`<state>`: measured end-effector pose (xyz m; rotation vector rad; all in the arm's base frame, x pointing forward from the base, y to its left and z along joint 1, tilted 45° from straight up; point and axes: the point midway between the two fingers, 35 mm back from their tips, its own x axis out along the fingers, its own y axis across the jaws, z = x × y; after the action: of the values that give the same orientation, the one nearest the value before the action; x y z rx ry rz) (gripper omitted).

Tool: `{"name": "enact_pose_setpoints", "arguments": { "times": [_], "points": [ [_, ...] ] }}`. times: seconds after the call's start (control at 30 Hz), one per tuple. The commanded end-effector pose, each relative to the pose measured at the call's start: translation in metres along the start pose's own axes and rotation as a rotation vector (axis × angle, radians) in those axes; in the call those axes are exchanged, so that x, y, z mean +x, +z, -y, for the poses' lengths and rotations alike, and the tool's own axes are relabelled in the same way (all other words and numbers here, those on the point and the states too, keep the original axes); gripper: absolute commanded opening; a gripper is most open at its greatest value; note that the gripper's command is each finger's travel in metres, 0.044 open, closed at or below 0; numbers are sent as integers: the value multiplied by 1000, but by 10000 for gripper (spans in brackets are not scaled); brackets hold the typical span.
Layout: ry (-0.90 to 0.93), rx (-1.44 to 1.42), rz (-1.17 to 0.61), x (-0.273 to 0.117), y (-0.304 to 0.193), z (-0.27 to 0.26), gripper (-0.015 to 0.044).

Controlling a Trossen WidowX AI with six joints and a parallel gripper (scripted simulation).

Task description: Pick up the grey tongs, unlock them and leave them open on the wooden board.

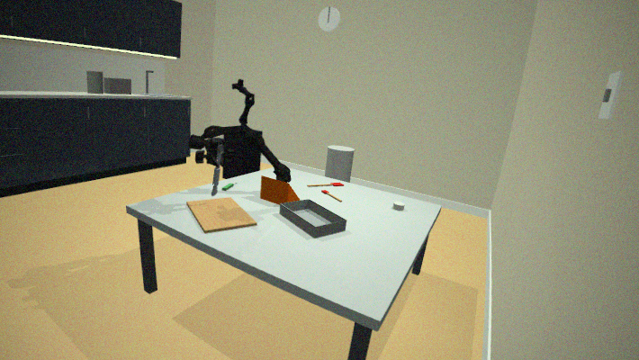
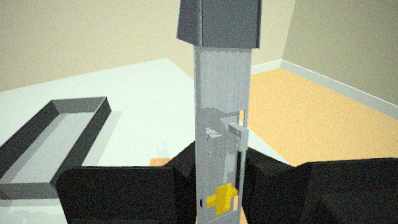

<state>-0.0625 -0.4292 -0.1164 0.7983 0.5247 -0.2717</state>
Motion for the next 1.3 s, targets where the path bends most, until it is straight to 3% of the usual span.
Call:
{"name": "enact_pose_setpoints", "arguments": {
  "times": [0.0,0.63,1.27],
  "points": [
    [-1,-7,10,-1,3,0,-150],
    [3,-5,-25,4,-1,0,-150],
    [11,-13,-685,68,-79,-5,-150]
  ]
}}
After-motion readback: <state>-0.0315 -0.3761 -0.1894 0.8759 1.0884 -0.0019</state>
